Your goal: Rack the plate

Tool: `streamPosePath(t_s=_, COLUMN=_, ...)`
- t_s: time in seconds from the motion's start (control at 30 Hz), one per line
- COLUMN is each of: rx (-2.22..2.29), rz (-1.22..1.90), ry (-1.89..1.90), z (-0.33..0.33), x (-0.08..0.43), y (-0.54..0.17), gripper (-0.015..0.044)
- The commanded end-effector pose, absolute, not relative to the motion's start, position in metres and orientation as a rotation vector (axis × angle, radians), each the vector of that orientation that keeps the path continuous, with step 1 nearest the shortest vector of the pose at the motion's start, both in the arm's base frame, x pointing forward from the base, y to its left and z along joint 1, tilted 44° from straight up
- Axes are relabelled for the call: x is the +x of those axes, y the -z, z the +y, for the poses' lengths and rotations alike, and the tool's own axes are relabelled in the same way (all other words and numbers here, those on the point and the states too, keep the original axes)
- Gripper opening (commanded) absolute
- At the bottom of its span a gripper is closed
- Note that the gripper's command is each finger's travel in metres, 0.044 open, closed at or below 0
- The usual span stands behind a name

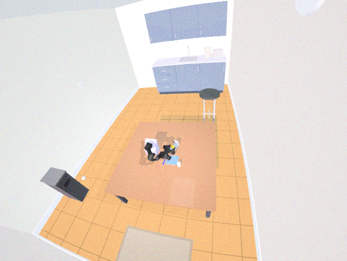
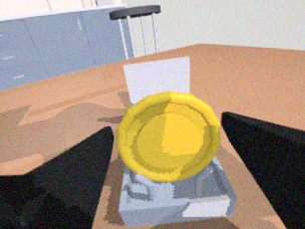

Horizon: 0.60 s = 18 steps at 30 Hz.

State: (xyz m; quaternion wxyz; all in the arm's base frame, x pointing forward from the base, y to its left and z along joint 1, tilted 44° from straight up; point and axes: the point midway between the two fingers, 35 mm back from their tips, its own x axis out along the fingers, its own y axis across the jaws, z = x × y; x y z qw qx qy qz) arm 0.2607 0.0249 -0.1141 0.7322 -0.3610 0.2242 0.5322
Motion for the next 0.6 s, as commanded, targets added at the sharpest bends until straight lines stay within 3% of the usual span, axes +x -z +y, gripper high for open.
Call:
streamPosePath(t_s=0.0, rx=-0.794, rz=0.493, ry=-1.171, z=0.025, x=0.261, y=0.114, gripper=0.04)
streamPosePath(t_s=0.57, rx=-0.781, rz=0.509, ry=-1.167, z=0.107, x=0.261, y=0.027, gripper=0.04)
